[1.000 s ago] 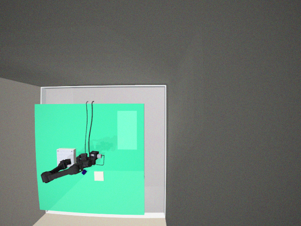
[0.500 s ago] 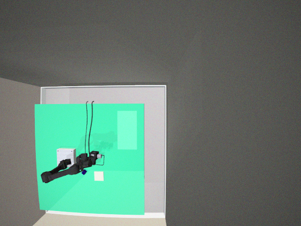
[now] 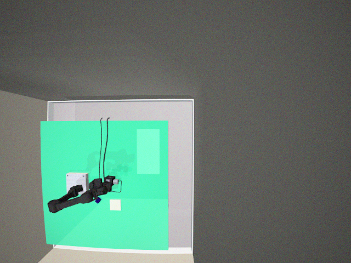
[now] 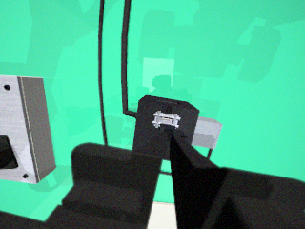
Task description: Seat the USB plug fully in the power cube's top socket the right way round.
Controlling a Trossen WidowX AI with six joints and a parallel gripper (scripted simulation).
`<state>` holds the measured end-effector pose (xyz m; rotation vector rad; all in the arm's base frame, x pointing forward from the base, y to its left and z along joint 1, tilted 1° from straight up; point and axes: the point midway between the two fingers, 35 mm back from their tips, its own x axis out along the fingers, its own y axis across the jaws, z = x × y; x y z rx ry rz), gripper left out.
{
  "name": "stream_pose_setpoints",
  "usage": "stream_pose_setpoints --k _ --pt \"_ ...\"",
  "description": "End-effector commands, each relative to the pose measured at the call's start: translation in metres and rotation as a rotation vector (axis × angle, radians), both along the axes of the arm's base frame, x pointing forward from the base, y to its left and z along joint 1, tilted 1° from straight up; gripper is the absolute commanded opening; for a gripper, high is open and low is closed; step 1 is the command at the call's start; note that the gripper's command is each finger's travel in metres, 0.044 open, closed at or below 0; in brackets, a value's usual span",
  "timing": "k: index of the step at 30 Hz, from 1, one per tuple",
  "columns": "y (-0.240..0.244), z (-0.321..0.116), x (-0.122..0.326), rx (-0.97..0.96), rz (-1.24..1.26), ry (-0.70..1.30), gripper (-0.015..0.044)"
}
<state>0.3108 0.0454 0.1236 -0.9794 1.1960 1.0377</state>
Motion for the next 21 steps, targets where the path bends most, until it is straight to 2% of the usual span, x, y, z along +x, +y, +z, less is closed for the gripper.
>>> stream_pose_setpoints --k 1,21 --pt "0.0009 -0.0008 -0.0001 0.009 0.003 -0.001 0.0" --pt "0.0014 -0.0032 0.0001 0.021 0.004 -0.003 0.0"
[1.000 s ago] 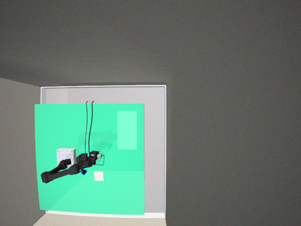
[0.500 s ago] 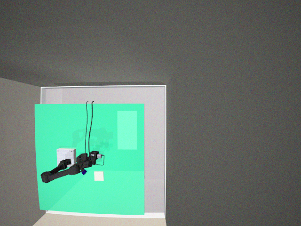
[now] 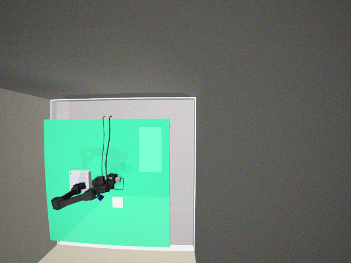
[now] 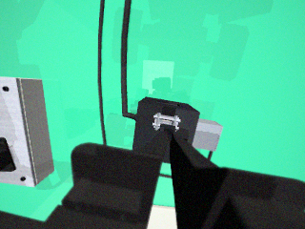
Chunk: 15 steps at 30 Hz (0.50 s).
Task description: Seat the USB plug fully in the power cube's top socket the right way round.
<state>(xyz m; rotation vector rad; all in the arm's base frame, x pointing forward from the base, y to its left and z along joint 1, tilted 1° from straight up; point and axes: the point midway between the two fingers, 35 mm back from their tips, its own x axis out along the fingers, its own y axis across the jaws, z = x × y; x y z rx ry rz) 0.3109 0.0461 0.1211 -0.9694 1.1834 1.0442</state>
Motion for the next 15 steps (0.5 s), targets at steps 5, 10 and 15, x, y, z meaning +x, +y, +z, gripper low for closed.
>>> stream_pose_setpoints --k 5,10,15 --pt "0.0008 -0.0012 0.0 0.006 0.003 0.0 0.0" --pt "0.0008 -0.0018 0.0 0.006 0.003 0.0 0.0" --pt "0.0008 -0.0024 0.0001 0.006 0.003 0.0 0.0"
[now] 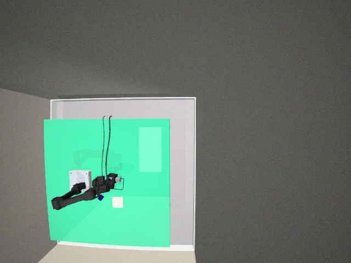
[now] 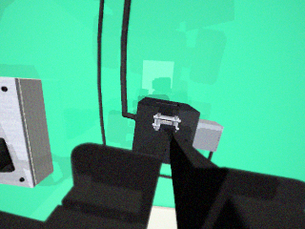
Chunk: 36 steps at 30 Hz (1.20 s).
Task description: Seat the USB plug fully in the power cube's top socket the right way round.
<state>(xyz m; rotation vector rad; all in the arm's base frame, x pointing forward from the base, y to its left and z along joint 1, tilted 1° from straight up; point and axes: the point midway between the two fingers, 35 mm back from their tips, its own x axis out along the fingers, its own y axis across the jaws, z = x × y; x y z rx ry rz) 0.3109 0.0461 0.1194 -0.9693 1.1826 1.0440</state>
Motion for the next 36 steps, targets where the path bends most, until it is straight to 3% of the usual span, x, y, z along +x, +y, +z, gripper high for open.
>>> stream_pose_setpoints --k 1,36 --pt "0.0008 -0.0009 0.0 0.005 0.003 0.001 0.0" --pt "0.0008 -0.0051 0.0002 0.005 0.003 0.001 0.0"
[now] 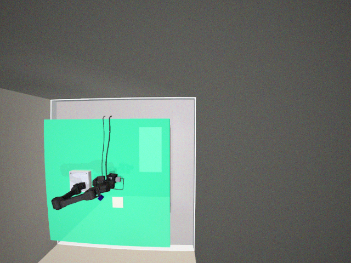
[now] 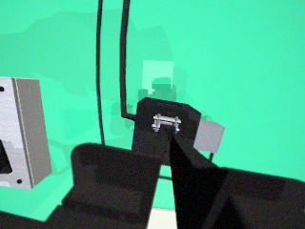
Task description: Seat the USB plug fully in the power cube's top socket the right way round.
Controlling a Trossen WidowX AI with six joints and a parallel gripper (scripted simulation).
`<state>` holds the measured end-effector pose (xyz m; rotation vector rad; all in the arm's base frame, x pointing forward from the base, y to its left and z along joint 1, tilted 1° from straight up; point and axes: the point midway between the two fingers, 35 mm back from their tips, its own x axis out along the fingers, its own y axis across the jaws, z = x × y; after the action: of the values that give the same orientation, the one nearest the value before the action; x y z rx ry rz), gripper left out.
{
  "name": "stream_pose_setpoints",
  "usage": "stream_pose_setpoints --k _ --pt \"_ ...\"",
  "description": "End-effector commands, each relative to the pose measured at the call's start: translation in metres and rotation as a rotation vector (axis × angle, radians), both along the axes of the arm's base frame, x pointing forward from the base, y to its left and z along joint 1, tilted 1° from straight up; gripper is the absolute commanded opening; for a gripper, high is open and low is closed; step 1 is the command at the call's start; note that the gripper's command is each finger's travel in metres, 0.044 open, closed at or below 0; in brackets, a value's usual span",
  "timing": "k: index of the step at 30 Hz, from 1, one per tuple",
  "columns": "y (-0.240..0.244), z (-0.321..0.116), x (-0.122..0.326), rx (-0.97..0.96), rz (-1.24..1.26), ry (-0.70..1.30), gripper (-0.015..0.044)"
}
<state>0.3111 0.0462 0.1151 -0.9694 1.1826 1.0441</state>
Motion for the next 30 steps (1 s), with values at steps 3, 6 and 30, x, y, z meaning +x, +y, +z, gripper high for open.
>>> stream_pose_setpoints --k 3,6,30 --pt "0.0008 -0.0012 0.0 0.005 0.003 0.001 0.0" --pt "0.0008 -0.0015 0.0 0.005 0.003 0.001 0.0" --pt "0.0008 -0.0044 0.0001 0.005 0.003 0.001 0.0"
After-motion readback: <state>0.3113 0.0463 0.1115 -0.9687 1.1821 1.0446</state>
